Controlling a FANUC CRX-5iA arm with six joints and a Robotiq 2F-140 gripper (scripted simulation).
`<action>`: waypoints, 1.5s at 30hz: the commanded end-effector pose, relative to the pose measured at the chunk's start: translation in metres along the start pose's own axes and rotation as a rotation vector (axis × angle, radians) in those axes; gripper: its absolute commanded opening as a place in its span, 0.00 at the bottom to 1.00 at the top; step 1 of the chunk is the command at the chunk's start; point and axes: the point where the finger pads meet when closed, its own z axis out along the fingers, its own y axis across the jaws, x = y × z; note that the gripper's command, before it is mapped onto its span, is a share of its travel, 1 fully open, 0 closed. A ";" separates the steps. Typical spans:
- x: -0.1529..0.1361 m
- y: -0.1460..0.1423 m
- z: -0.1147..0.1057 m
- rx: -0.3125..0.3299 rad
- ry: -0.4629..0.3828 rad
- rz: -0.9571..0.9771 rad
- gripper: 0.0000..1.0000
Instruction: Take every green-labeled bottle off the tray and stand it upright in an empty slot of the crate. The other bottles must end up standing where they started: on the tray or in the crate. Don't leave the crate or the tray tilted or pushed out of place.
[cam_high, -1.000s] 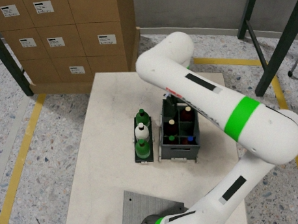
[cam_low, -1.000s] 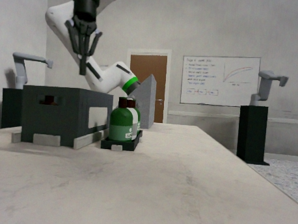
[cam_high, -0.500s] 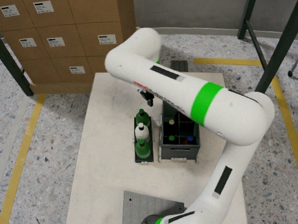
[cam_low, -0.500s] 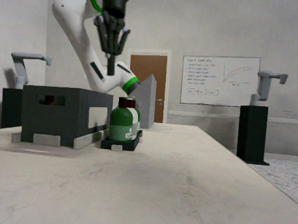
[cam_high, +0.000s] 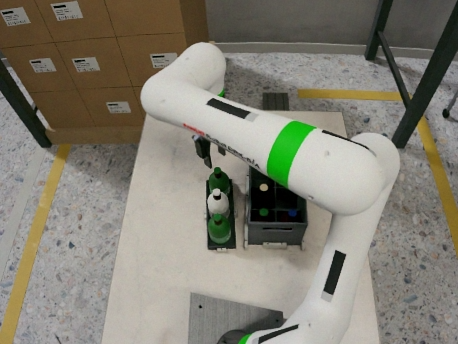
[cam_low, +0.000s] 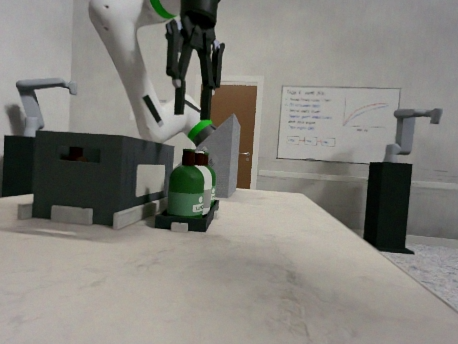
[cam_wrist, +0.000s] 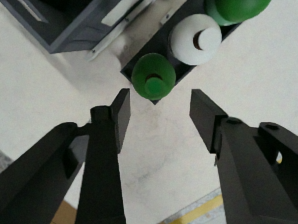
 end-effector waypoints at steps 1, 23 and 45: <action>-0.001 0.000 -0.001 0.001 -0.002 0.000 0.44; -0.001 0.000 -0.001 0.001 -0.002 0.000 0.44; -0.001 0.000 0.007 0.001 -0.002 0.000 0.44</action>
